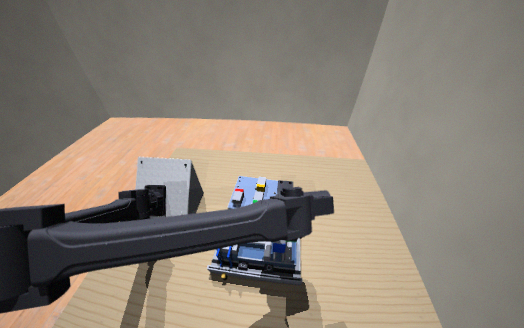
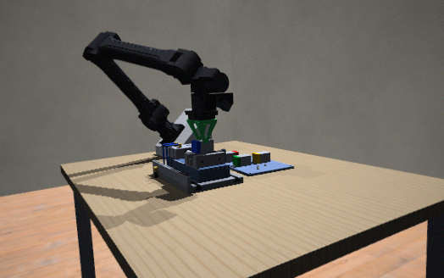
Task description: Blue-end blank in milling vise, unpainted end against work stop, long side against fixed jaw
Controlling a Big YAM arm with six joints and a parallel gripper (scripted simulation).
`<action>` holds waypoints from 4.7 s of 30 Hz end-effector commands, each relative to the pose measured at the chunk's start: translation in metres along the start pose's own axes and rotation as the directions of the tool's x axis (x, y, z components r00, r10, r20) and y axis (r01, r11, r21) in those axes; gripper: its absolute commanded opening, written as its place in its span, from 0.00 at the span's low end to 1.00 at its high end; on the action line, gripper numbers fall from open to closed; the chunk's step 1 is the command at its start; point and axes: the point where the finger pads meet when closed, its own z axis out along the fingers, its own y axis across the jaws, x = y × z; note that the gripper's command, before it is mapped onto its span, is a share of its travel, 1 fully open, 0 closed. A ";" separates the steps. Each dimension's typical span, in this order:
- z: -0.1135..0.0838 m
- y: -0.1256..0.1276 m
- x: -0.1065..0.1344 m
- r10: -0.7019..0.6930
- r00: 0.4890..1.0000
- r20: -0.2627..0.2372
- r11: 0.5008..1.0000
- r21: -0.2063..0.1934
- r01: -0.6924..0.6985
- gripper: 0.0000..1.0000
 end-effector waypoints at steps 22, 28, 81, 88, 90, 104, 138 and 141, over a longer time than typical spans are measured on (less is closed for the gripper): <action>-0.003 -0.007 0.016 0.039 0.999 0.005 0.999 0.030 -0.040 0.00; -0.008 -0.009 0.014 0.031 1.000 0.005 0.999 0.037 -0.031 0.00; 0.015 -0.007 0.010 0.022 1.000 0.001 1.000 0.015 -0.022 0.00; 0.015 -0.007 0.010 0.022 1.000 0.001 1.000 0.015 -0.022 0.00; 0.015 -0.007 0.010 0.022 1.000 0.001 1.000 0.015 -0.022 0.00; 0.015 -0.007 0.010 0.022 1.000 0.001 1.000 0.015 -0.022 0.00; 0.016 -0.005 0.009 0.017 1.000 0.000 1.000 0.011 -0.017 0.00; 0.016 -0.007 0.009 0.019 1.000 0.000 1.000 0.013 -0.019 0.00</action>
